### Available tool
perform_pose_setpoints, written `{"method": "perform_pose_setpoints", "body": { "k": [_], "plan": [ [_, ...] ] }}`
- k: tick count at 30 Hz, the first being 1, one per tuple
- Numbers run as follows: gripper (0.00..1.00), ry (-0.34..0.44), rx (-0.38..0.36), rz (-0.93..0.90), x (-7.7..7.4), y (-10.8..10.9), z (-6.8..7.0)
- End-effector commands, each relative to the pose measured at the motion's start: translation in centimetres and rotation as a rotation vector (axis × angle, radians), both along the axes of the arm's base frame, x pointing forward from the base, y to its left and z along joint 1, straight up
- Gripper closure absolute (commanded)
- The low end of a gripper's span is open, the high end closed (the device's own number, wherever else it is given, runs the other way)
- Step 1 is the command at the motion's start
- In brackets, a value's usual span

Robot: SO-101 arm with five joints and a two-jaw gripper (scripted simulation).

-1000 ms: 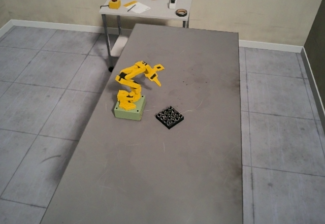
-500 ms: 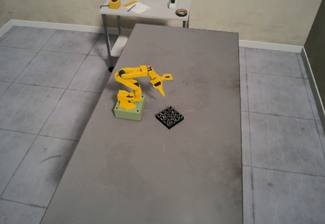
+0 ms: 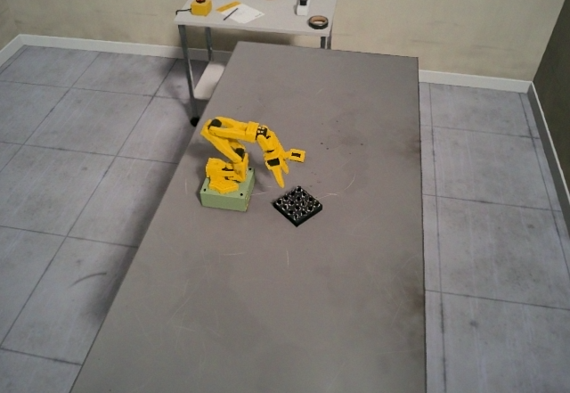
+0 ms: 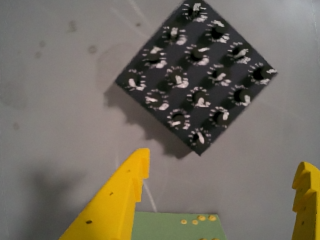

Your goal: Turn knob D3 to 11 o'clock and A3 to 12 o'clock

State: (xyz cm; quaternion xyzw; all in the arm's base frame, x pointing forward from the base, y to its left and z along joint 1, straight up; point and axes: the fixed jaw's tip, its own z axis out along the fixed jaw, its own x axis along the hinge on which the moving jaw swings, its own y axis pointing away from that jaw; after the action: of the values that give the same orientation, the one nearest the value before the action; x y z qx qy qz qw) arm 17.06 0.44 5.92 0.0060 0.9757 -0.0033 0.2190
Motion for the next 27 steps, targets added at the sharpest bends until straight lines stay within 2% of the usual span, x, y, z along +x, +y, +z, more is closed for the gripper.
{"method": "perform_pose_setpoints", "body": {
  "k": [1, 8, 27],
  "plan": [
    [0.6, 0.004, -0.009, -0.056, 0.0, -1.3, 0.0],
    [0.6, 0.004, -0.013, -0.106, -0.1, -2.3, 0.0],
    [0.6, 0.004, -0.013, -0.109, -0.1, -2.4, 0.0]
  ]
}}
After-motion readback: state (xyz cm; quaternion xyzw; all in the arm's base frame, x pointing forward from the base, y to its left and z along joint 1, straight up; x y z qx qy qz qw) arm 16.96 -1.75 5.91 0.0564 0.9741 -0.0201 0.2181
